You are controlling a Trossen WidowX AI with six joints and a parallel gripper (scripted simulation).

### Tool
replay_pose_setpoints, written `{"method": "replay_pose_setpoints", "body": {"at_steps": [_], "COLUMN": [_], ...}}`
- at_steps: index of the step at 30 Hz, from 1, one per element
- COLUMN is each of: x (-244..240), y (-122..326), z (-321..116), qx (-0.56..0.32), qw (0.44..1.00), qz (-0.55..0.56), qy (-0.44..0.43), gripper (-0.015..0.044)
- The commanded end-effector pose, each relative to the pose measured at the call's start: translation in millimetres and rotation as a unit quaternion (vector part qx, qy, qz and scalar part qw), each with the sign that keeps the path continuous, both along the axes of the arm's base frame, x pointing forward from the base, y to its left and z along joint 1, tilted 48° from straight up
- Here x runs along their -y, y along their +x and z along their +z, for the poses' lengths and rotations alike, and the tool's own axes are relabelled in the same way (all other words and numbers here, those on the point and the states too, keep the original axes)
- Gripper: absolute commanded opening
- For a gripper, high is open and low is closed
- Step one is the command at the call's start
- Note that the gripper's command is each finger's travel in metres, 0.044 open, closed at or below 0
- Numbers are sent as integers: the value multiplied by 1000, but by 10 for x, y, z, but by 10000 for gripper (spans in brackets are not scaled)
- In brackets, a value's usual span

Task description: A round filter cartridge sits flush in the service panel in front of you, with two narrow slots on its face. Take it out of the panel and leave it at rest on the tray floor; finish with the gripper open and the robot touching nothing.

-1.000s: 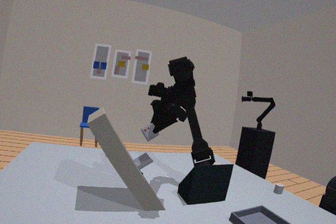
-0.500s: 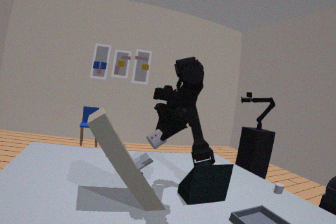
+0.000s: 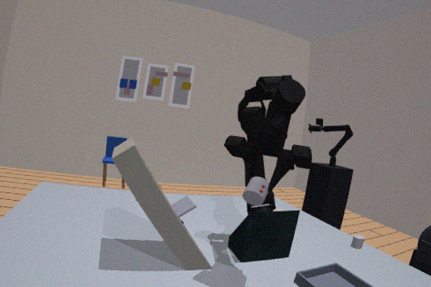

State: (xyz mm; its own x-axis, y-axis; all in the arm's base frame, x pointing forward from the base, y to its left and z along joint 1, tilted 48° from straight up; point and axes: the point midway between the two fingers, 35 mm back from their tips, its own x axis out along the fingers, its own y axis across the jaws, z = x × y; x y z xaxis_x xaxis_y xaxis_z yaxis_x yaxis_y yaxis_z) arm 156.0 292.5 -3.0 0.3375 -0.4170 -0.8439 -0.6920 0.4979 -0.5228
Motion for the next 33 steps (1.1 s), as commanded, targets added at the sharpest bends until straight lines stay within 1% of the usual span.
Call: {"method": "replay_pose_setpoints", "body": {"at_steps": [1,6,11,14,23,33], "x": [-163,-333,-338,-318,-155,177], "y": [-238,-544,-567,-715,-1280,-1849], "z": [-145,-305,-319,-427,-809,-1147], "qx": [-60,-130,-134,-152,-221,-296], "qw": [996,981,980,975,949,909], "qz": [63,141,145,161,225,292], "qy": [6,14,15,17,22,22], "gripper": [0,0,0,0,0,0]}}
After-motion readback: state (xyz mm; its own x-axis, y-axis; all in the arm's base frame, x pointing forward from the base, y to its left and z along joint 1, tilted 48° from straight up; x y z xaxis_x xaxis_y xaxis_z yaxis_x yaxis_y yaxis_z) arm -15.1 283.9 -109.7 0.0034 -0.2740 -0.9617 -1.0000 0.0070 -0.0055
